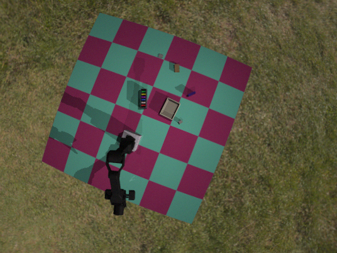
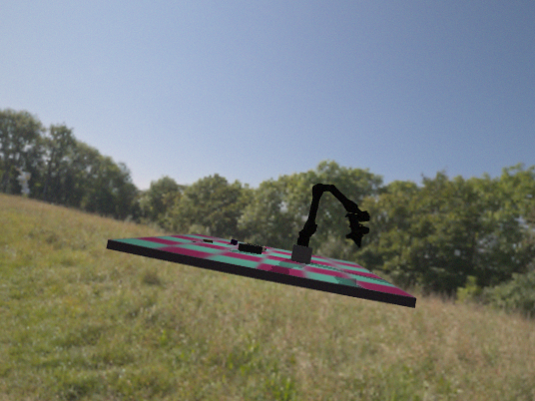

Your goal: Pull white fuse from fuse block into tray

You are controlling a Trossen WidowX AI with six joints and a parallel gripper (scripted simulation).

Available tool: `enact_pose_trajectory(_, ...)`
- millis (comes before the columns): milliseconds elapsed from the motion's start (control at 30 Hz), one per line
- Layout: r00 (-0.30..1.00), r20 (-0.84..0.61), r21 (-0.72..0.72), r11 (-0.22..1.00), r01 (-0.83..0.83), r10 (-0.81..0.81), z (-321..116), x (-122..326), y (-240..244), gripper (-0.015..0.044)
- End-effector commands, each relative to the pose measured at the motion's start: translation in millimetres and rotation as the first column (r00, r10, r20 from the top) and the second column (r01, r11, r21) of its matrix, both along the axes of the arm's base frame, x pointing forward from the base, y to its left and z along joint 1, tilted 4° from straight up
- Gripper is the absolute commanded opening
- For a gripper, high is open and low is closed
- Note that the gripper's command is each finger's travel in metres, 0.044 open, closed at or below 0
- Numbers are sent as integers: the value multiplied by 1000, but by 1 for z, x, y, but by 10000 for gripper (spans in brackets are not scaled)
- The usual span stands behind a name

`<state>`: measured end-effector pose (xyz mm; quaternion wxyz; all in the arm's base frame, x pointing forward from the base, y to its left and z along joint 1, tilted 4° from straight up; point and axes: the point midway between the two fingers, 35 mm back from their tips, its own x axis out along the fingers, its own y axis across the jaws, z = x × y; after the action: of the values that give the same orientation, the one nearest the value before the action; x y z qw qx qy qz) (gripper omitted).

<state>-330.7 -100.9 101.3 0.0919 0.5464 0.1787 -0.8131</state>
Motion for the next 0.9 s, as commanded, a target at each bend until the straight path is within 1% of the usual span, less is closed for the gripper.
enact_pose_trajectory(0,1000,0,-1,1000,-3,3,0,1,-1,26)
enact_pose_trajectory(67,1000,3,-8,1000,-30,30,0,5,-13,74)
enact_pose_trajectory(233,981,20,-52,980,-192,193,-3,41,-77,74)
enact_pose_trajectory(333,964,35,-70,963,-259,262,-6,65,-108,74)
enact_pose_trajectory(467,928,63,-95,928,-361,368,-13,113,-154,74)
enact_pose_trajectory(600,879,92,-115,882,-457,468,-19,170,-188,74)
enact_pose_trajectory(767,773,116,-123,782,-612,623,-25,246,-213,74)
enact_pose_trajectory(867,726,126,-125,737,-664,676,-27,276,-218,74)
